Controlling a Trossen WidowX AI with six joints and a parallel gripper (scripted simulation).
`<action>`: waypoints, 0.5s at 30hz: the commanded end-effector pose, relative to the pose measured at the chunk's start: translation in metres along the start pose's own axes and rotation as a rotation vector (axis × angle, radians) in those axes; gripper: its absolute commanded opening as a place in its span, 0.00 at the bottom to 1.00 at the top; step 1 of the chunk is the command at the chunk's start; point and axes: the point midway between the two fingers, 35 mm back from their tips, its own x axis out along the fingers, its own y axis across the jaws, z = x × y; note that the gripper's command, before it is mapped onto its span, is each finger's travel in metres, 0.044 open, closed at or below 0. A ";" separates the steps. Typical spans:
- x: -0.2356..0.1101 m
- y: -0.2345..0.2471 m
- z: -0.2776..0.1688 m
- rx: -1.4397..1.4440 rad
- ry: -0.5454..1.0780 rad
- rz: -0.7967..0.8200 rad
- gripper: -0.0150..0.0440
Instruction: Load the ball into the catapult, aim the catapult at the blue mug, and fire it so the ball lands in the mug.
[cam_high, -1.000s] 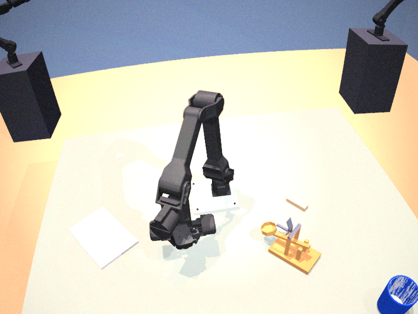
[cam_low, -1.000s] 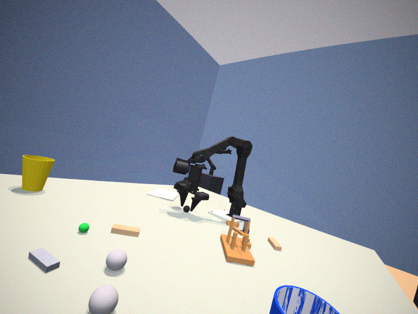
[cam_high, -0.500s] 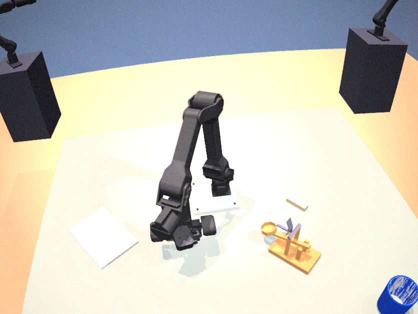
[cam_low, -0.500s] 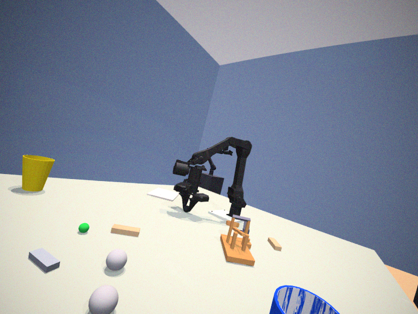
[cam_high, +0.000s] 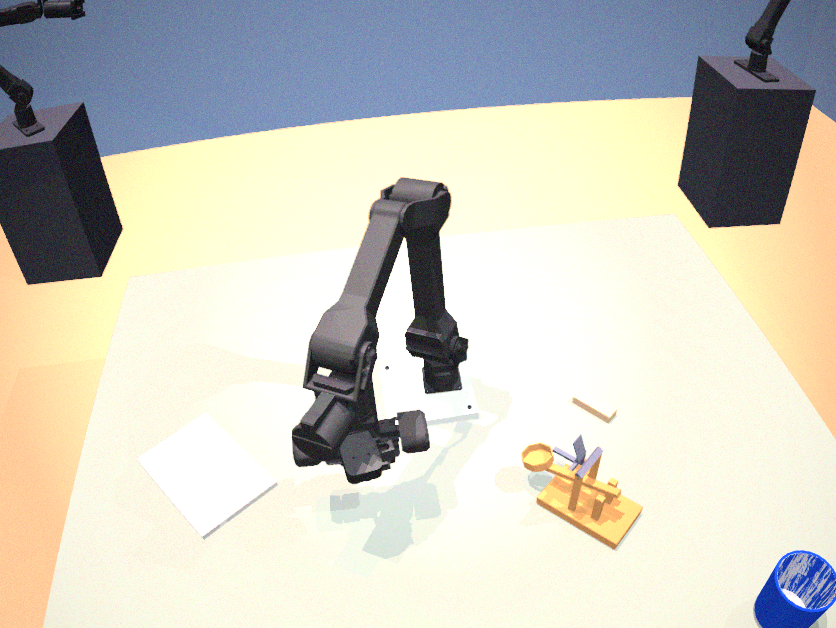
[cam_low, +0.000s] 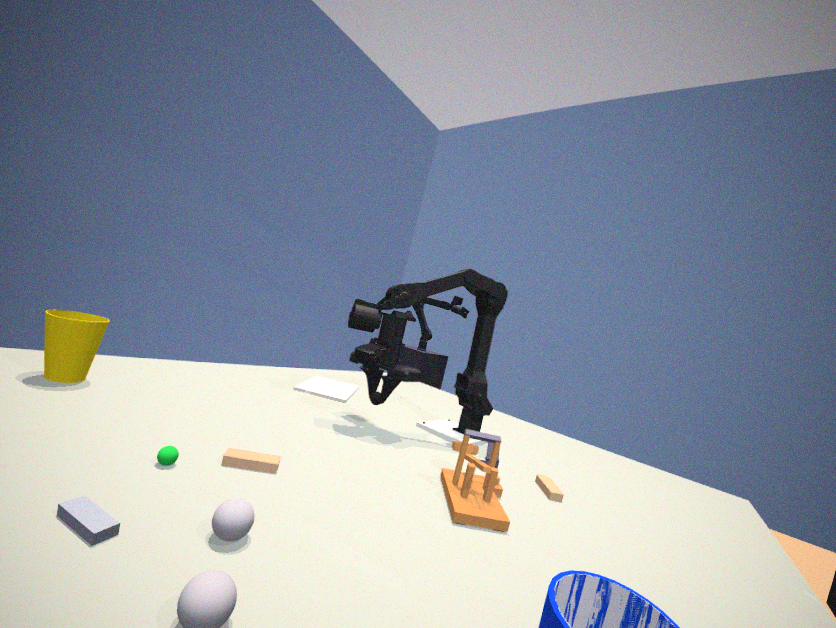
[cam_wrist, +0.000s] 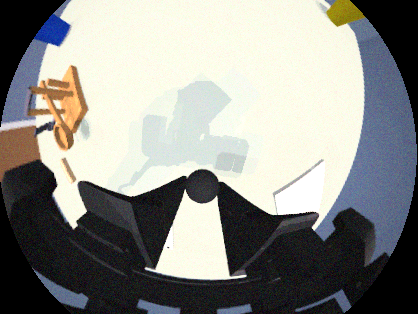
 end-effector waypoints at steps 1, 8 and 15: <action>-0.026 -0.001 0.000 0.001 -0.012 -0.008 0.25; -0.065 0.002 -0.007 0.001 -0.012 -0.007 0.25; -0.079 0.004 -0.010 0.000 -0.011 -0.007 0.25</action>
